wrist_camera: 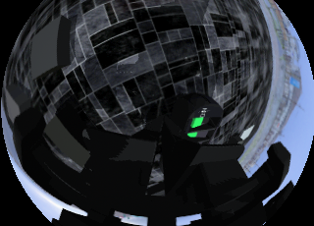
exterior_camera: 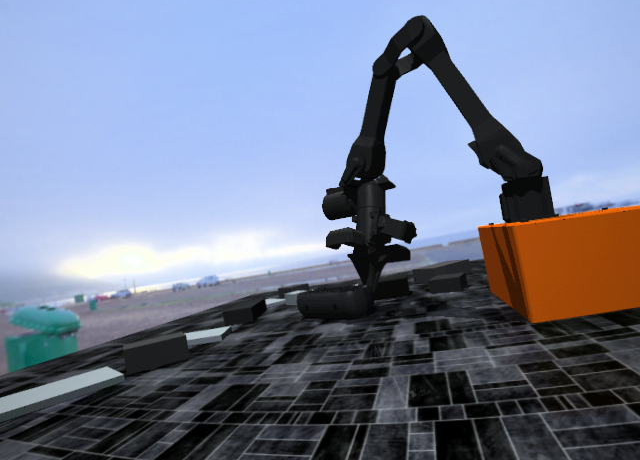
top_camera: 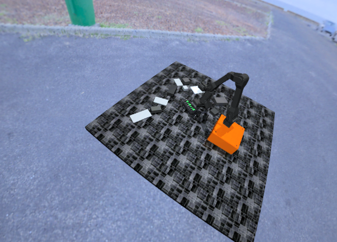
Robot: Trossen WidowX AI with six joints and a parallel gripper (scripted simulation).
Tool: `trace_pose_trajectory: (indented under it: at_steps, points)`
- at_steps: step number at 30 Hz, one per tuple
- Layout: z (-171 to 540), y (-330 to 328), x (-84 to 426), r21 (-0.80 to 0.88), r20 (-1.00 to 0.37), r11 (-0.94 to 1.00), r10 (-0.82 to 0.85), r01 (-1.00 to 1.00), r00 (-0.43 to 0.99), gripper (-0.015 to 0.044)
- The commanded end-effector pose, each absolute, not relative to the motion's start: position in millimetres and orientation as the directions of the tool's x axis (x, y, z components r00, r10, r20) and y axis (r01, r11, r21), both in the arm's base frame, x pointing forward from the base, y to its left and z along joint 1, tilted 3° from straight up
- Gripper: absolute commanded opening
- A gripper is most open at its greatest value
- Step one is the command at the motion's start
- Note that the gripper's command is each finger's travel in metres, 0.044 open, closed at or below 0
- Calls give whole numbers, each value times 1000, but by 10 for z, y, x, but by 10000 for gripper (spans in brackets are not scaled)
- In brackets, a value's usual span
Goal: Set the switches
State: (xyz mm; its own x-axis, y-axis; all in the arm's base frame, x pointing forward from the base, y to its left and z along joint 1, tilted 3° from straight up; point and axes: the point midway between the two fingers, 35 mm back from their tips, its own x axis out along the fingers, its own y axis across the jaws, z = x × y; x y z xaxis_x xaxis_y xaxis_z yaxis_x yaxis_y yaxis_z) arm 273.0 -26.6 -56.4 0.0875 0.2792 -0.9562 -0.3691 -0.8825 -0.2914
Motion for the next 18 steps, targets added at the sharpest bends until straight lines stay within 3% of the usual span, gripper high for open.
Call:
trace_pose_trajectory:
  at_steps: [1,18]
  points:
    - [-654,-267,2701,-286,-958,-885,276,-368,79,0]
    - [-787,-247,2691,-286,-958,-885,277,-368,78,0]
